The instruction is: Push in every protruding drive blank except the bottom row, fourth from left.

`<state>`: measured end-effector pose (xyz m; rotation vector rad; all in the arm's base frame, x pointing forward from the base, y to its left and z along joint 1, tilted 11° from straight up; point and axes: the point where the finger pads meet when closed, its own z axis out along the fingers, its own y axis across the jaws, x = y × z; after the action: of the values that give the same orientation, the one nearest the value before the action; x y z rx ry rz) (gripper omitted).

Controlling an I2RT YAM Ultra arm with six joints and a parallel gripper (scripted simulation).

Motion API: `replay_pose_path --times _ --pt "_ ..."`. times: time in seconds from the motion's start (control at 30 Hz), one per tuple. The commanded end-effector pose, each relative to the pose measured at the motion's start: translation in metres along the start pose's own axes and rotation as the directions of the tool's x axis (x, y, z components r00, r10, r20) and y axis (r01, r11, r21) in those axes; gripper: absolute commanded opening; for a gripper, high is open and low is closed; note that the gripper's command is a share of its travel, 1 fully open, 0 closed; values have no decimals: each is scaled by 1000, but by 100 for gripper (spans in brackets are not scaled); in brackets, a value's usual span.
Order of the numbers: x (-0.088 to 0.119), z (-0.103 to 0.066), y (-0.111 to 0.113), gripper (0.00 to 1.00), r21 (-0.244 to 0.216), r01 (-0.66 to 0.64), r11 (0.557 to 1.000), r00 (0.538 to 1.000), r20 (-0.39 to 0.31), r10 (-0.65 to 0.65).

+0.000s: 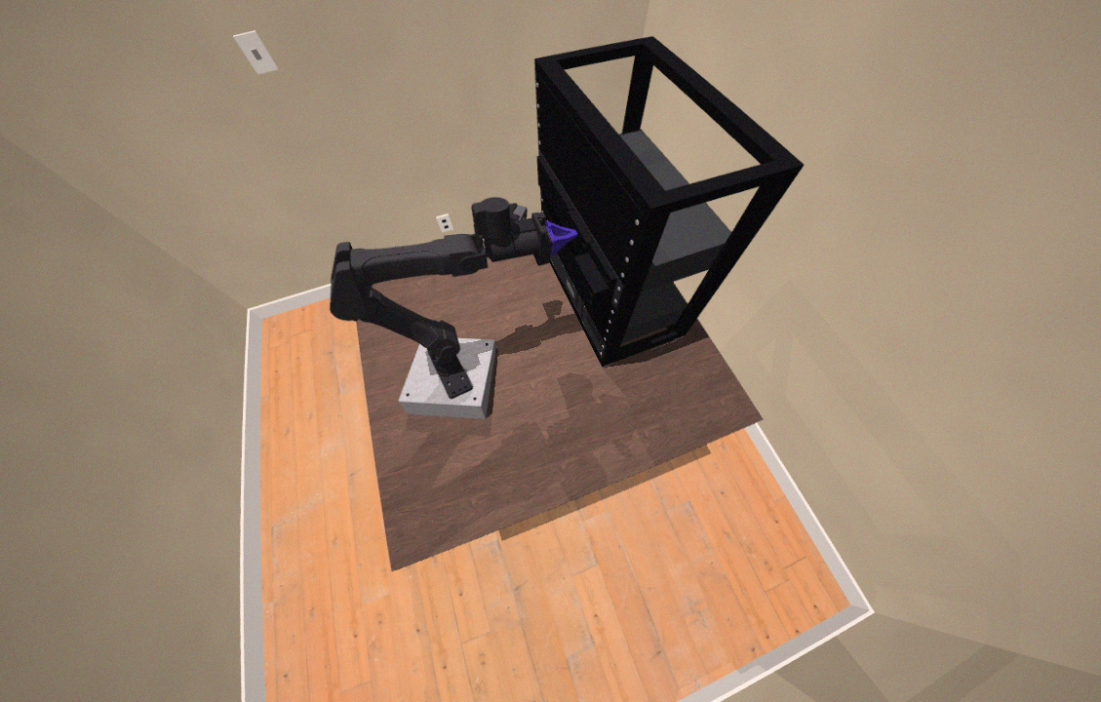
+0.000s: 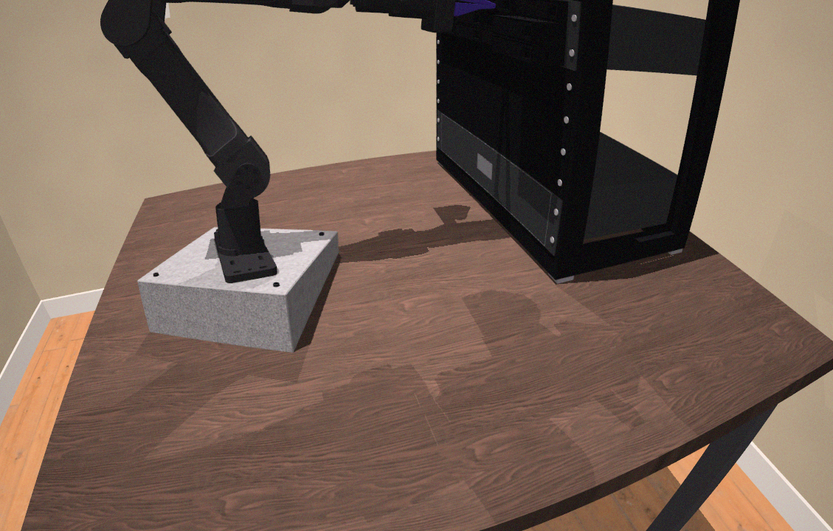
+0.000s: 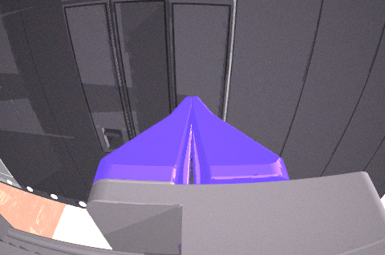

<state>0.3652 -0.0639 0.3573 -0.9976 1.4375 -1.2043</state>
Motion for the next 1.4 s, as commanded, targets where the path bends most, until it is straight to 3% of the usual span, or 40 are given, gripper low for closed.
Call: replay_pose_path --times 0.0,1.37 --pt "-18 6 -44 0 122 -7 992 998 58 -1" --pt "-19 8 -48 0 122 -6 992 998 58 -1"
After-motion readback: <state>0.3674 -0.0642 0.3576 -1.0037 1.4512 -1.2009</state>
